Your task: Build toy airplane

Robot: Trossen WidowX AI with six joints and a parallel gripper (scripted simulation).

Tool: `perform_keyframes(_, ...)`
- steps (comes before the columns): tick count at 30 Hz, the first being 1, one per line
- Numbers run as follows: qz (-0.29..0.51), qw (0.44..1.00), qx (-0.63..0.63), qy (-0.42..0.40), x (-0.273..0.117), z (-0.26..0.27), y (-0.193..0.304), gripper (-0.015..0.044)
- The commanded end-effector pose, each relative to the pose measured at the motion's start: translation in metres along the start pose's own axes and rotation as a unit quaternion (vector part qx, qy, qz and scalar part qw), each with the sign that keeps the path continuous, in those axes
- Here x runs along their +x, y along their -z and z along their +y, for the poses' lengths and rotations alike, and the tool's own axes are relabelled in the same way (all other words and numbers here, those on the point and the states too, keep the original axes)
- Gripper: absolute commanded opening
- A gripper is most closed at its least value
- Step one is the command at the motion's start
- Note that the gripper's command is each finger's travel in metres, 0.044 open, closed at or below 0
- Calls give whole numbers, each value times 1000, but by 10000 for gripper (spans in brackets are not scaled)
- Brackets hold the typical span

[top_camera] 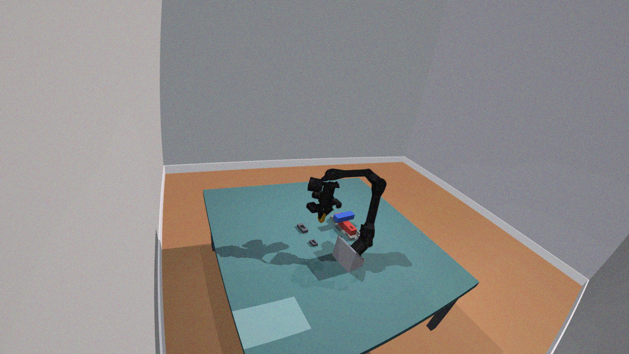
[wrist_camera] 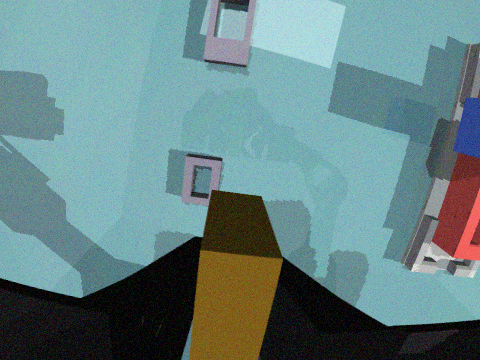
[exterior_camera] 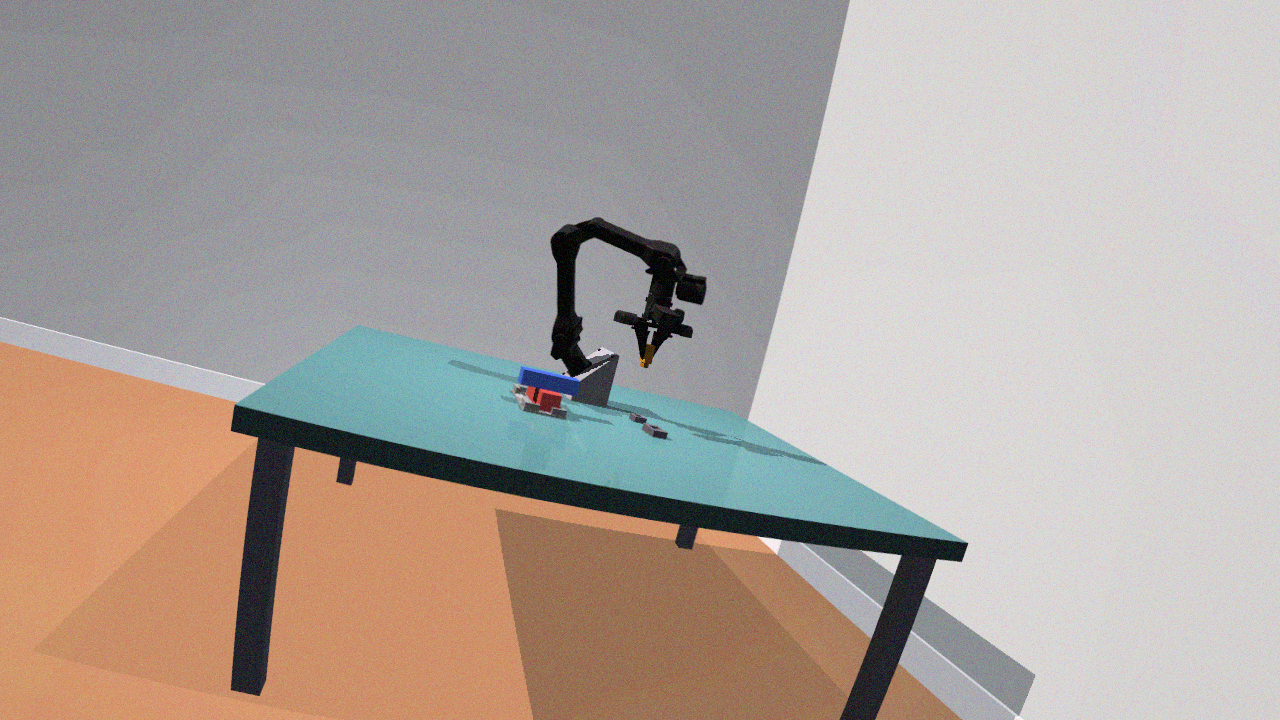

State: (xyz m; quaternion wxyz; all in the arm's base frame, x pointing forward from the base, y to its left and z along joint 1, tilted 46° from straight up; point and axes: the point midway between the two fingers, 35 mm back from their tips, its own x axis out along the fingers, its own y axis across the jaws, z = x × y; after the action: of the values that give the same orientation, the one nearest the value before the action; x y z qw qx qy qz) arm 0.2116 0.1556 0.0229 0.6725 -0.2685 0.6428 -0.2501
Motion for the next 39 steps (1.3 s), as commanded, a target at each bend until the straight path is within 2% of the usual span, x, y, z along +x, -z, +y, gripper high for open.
perform_keyframes(1,1,1000,-3,3,3,-14,-3,0)
perform_keyframes(39,-3,1000,4,-4,20,-138,-18,0)
